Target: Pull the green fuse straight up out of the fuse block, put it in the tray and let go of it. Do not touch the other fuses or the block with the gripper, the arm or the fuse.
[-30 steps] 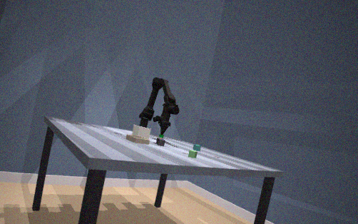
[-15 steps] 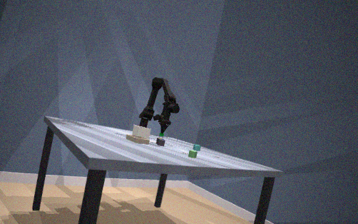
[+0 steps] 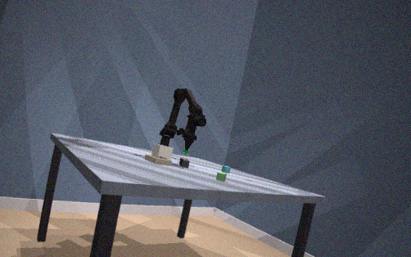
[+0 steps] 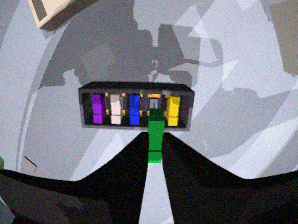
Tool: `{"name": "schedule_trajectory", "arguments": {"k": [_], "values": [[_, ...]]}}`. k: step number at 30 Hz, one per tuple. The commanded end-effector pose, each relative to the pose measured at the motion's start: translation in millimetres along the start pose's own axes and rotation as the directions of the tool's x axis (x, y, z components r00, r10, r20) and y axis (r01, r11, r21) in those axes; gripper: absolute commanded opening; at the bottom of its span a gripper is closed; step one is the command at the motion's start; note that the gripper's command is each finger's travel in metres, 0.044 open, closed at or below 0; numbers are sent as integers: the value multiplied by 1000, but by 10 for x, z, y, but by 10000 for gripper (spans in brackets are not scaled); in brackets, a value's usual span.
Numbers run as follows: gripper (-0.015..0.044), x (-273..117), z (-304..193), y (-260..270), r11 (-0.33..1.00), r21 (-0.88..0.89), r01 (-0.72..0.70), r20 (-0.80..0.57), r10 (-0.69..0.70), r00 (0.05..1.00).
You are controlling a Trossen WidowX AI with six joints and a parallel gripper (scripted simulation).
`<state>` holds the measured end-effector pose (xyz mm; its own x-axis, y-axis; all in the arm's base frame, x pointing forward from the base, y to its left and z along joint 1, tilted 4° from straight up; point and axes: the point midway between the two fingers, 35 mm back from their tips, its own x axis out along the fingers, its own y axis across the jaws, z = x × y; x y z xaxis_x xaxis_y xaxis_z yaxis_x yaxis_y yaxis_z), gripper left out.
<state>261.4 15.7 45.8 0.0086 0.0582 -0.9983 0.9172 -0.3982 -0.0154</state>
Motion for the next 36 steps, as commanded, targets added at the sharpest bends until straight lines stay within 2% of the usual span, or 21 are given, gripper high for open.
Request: {"name": "schedule_trajectory", "arguments": {"k": [1, 21, 32, 36], "values": [[0, -16, 95, 107, 1000, 1, 0, -1, 0, 1000], [0, -38, 979, 720, 1000, 1, -6, 9, 6, 1000], [0, -28, 1585, 907, 1000, 1, -6, 12, 6, 1000], [0, -27, 1624, 914, 1000, 1, -6, 12, 6, 1000]]}}
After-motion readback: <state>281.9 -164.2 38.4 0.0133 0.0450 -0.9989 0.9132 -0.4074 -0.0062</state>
